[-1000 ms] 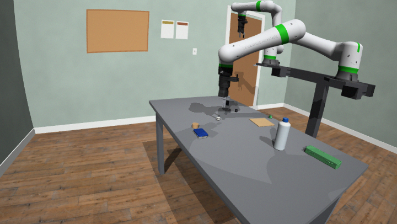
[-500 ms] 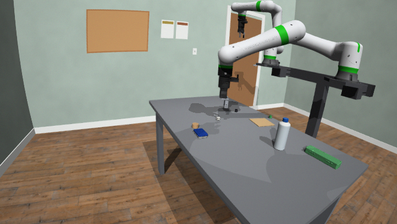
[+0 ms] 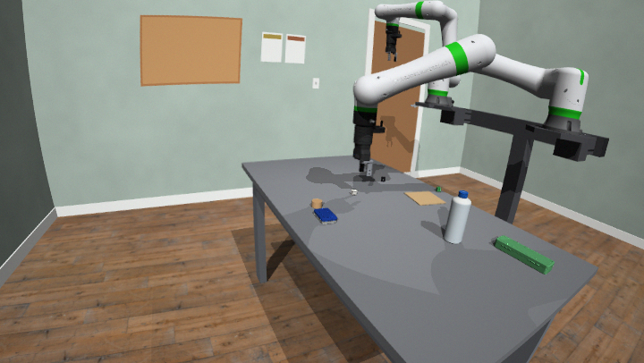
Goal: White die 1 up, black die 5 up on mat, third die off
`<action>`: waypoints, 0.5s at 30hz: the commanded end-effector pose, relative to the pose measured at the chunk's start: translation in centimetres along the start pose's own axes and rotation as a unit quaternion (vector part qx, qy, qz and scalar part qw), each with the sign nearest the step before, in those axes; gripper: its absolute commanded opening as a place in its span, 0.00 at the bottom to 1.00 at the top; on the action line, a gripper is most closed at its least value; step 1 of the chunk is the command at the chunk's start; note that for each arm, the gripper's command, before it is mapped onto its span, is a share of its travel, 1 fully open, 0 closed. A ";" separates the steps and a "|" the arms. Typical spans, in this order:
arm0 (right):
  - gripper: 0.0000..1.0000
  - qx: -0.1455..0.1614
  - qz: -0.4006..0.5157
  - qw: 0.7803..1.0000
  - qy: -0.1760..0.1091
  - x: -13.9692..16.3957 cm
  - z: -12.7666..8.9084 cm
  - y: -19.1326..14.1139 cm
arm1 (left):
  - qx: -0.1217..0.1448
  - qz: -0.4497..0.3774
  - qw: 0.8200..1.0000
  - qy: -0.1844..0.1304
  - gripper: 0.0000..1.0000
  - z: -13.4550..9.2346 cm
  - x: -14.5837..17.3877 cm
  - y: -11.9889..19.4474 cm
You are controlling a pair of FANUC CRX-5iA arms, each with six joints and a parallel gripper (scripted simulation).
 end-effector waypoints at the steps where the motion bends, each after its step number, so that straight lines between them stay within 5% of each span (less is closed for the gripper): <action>1: 1.00 0.000 0.000 1.000 -0.001 0.0 -0.1 0.0 | -0.004 -0.074 0.997 -0.002 1.00 0.0 -0.2 -0.3; 6: 1.00 0.000 0.000 1.000 -0.001 0.0 -0.1 0.0 | -0.004 -0.138 0.990 -0.002 1.00 0.2 -0.4 -0.6; 15: 1.00 0.000 0.000 1.000 -0.001 0.0 -0.1 0.0 | -0.003 -0.316 0.949 -0.003 1.00 0.6 -1.1 -1.1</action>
Point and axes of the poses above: on each arm, the point where the finger pads meet when closed, its own z axis out along the fingers, its own y axis across the jaws, x = y × z, the point moved 3 cm from there along -z, back along the fingers, and after that the axes turned 12 degrees about z, right-handed, at the moved point
